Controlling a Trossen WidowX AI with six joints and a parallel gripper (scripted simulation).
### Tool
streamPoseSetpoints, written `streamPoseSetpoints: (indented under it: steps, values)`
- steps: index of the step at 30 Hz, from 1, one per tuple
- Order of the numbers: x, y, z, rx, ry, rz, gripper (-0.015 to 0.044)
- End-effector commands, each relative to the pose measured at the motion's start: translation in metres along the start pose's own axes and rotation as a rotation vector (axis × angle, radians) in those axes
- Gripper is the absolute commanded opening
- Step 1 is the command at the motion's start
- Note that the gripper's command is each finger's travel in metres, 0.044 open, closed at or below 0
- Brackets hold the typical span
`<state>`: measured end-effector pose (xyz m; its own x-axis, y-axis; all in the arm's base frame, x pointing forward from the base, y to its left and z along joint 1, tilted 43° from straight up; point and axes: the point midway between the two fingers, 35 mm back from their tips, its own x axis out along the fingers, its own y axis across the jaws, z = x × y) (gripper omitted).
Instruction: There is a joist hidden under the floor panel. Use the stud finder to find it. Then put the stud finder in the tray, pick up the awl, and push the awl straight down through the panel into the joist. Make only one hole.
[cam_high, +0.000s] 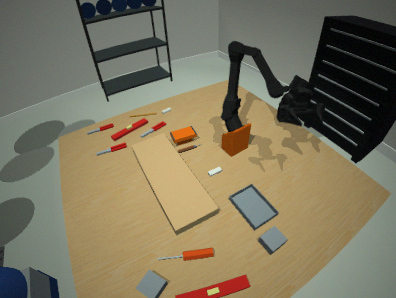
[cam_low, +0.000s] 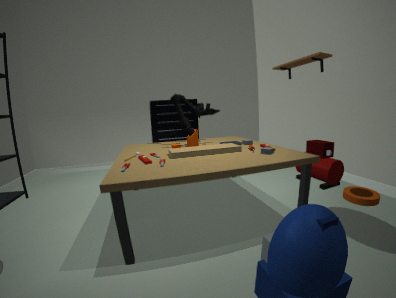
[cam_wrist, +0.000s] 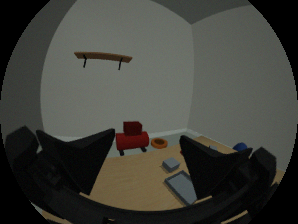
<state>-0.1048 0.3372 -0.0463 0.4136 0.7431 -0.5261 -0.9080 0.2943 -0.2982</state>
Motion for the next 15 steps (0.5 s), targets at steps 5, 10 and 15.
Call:
streamPoseSetpoints:
  steps: [5, 10, 15]
  values:
    - [0.027, -0.053, 0.013, 0.031, 0.084, -0.126, 0.044]
    - [0.05, -0.136, 0.02, 0.085, 0.218, -0.295, 0.044]
    - [0.054, -0.225, 0.014, 0.142, 0.362, -0.464, 0.044]
